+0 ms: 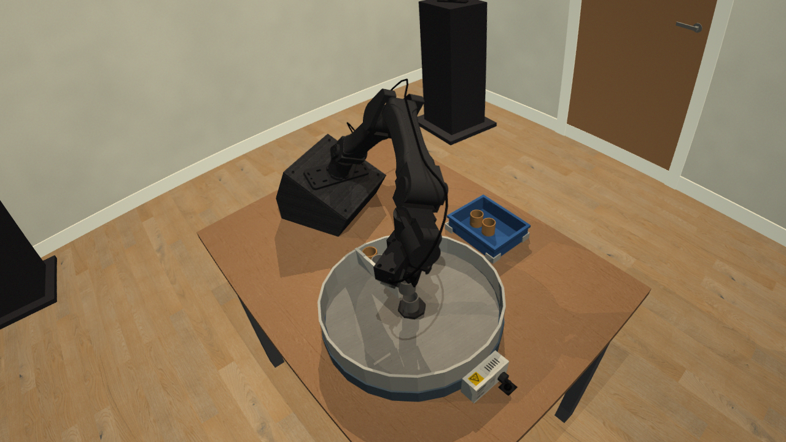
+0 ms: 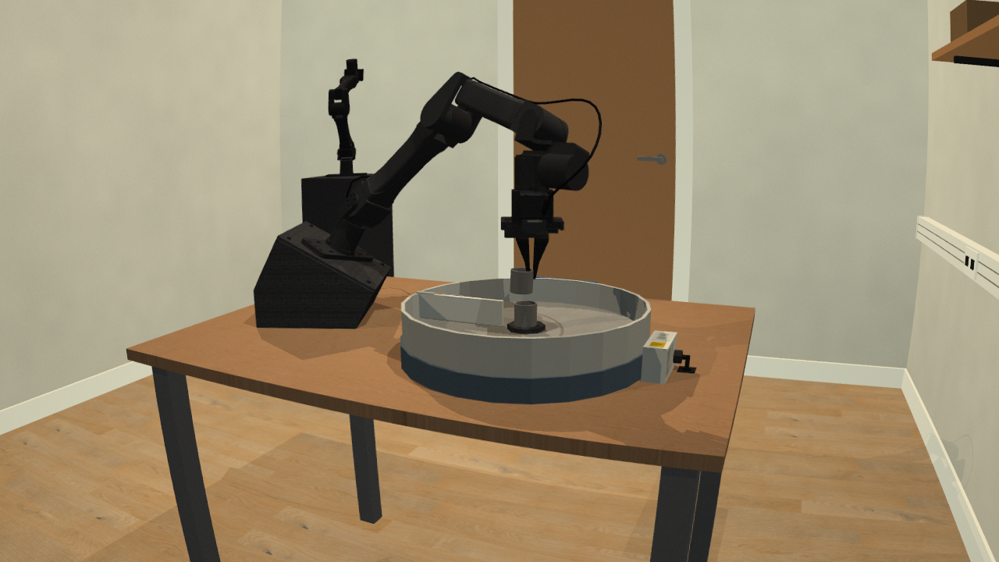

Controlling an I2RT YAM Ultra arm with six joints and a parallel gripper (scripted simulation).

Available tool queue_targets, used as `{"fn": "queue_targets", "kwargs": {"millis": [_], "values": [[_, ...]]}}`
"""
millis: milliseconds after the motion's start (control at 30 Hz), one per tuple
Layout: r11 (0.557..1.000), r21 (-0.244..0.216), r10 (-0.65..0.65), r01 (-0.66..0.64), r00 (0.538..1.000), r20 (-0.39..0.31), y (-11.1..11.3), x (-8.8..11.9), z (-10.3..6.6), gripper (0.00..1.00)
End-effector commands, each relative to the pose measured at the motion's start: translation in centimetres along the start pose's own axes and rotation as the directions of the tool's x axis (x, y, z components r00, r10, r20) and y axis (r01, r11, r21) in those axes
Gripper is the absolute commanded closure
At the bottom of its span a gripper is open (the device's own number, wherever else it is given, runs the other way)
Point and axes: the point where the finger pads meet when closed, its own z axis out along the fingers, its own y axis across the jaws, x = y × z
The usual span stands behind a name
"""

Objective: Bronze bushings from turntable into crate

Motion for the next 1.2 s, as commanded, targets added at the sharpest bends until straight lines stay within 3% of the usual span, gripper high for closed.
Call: {"fn": "queue_targets", "kwargs": {"millis": [0,167,233,367,1167], "values": [[1.0,0.001,0.006,-0.006,1.0,0.028,0.6,-0.4,-1.8,1.0],[1.0,-0.02,-0.002,0.003,0.999,0.052,1.2,-0.5,-3.3,1.0],[1.0,0.0,0.01,-0.01,0.999,0.03,0.8,-0.8,-1.9,1.0],[1.0,-0.016,0.0,0.001,0.999,0.048,1.3,-0.7,-3.0,1.0],[1.0,-0.013,0.001,-0.001,0.999,0.044,1.2,-0.7,-2.8,1.0]]}}
